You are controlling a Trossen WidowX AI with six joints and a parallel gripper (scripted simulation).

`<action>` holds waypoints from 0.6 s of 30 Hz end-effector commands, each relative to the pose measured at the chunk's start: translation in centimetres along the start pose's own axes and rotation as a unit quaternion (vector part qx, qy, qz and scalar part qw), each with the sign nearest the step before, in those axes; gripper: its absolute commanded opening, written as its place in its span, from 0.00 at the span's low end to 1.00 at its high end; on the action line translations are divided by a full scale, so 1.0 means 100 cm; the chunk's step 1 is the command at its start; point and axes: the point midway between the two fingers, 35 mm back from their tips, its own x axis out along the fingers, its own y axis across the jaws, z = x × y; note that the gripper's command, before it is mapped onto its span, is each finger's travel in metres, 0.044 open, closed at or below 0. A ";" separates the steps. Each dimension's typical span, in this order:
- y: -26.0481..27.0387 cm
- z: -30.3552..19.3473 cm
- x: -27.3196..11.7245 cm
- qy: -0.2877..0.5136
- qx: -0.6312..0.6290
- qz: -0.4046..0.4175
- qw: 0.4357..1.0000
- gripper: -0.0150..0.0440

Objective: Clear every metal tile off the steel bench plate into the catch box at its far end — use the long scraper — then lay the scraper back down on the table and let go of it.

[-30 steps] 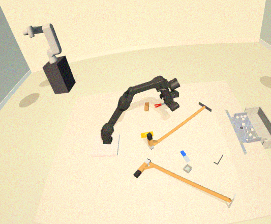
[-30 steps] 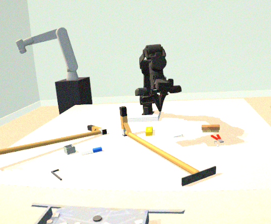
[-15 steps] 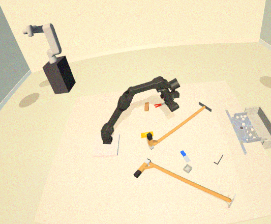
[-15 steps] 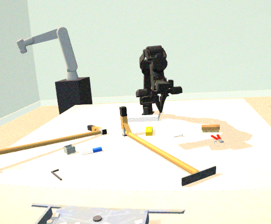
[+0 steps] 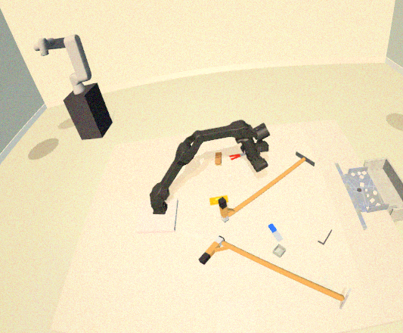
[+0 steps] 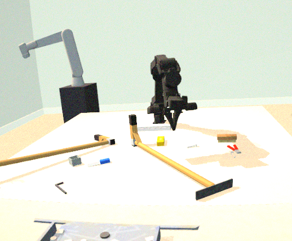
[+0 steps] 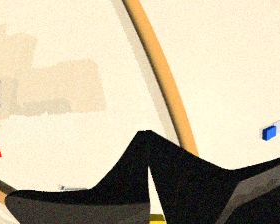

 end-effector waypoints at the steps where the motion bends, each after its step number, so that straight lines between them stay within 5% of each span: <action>1: 0.000 -0.004 0.014 0.008 0.005 0.001 1.000 0.25; 18: 0.001 -0.014 0.054 0.016 0.016 0.003 1.000 0.25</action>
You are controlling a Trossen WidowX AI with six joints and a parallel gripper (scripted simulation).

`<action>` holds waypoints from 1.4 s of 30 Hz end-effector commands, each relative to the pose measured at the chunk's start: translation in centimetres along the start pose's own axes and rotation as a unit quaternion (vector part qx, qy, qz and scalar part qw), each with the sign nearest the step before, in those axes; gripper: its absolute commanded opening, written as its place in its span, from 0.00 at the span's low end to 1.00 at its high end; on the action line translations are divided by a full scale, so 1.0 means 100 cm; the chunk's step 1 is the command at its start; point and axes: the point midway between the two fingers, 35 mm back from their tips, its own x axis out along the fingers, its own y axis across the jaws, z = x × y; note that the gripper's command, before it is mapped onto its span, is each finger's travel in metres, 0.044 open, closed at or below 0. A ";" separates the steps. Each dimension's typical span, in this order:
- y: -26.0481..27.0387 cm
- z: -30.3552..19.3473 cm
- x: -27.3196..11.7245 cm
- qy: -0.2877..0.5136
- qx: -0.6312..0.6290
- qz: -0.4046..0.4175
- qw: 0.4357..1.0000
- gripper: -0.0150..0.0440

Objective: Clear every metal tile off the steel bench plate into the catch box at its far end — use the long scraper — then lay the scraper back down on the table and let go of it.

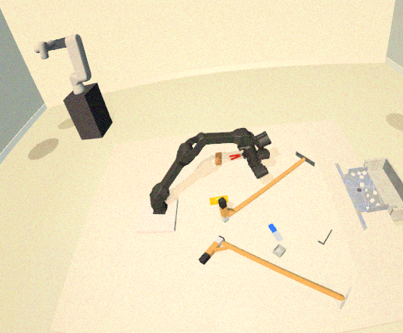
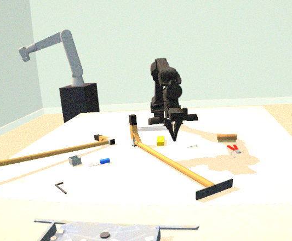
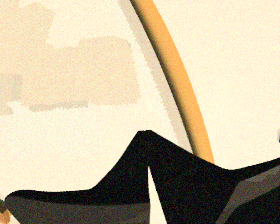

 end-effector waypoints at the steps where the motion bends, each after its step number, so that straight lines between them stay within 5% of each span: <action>1: 0.001 -0.006 0.014 0.008 0.005 0.002 1.000 0.25; 22: 0.002 -0.024 0.060 0.018 0.019 0.004 1.000 0.25; 42: -0.012 -0.017 0.063 0.016 0.019 0.003 1.000 0.25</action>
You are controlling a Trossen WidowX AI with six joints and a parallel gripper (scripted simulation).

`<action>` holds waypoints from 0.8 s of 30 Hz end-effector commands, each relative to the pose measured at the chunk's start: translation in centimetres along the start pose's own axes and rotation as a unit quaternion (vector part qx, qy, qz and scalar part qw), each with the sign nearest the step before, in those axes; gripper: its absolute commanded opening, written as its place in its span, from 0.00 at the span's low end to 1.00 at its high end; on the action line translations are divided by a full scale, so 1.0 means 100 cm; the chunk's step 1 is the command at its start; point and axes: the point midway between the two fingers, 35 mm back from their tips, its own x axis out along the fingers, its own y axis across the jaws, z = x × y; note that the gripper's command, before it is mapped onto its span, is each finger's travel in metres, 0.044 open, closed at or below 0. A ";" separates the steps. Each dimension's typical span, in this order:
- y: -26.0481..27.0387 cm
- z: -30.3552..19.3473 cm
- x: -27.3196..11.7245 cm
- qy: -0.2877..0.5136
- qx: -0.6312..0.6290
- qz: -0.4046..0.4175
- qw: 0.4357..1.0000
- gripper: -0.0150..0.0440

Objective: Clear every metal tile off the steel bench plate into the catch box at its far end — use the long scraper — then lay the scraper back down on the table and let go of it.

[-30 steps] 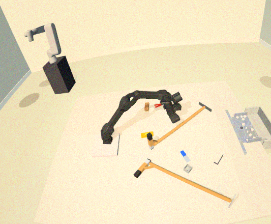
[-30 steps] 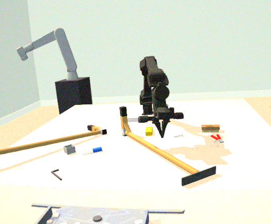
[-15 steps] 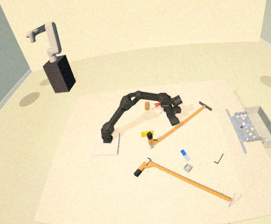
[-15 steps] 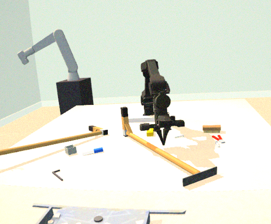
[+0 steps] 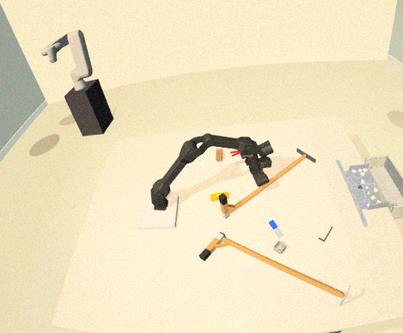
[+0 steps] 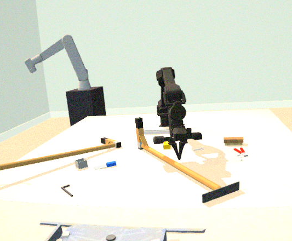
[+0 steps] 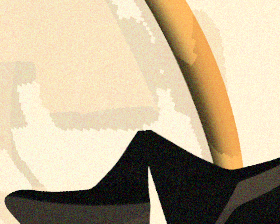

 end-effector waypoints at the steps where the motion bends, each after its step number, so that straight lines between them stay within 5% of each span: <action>1: -0.004 0.002 0.002 0.001 -0.002 0.001 1.000 0.25; 24: -0.024 0.013 0.004 -0.002 -0.002 0.000 1.000 0.25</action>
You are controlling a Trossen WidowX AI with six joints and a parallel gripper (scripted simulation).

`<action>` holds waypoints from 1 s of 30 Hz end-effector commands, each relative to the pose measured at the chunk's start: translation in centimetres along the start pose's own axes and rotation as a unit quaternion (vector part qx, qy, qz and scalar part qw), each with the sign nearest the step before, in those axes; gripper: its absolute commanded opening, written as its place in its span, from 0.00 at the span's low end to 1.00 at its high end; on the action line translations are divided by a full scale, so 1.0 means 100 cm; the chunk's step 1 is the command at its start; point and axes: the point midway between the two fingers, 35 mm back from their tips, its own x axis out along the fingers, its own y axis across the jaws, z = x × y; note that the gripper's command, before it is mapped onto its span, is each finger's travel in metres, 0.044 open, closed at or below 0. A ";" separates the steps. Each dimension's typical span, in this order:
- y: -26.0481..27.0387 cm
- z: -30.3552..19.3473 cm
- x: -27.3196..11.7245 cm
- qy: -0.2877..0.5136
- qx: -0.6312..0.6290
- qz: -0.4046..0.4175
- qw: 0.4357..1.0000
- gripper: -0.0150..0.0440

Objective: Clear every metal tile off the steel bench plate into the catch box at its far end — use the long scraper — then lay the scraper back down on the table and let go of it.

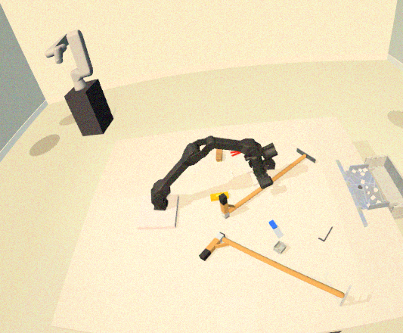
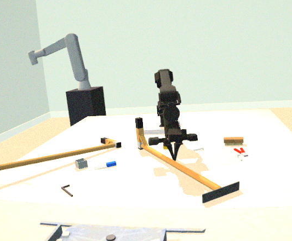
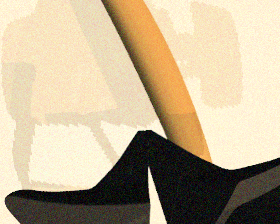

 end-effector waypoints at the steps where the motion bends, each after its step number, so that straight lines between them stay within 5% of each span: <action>1: -0.004 0.002 0.002 0.001 -0.002 0.001 1.000 0.25; 30: -0.030 0.013 0.004 -0.003 -0.003 -0.001 1.000 0.25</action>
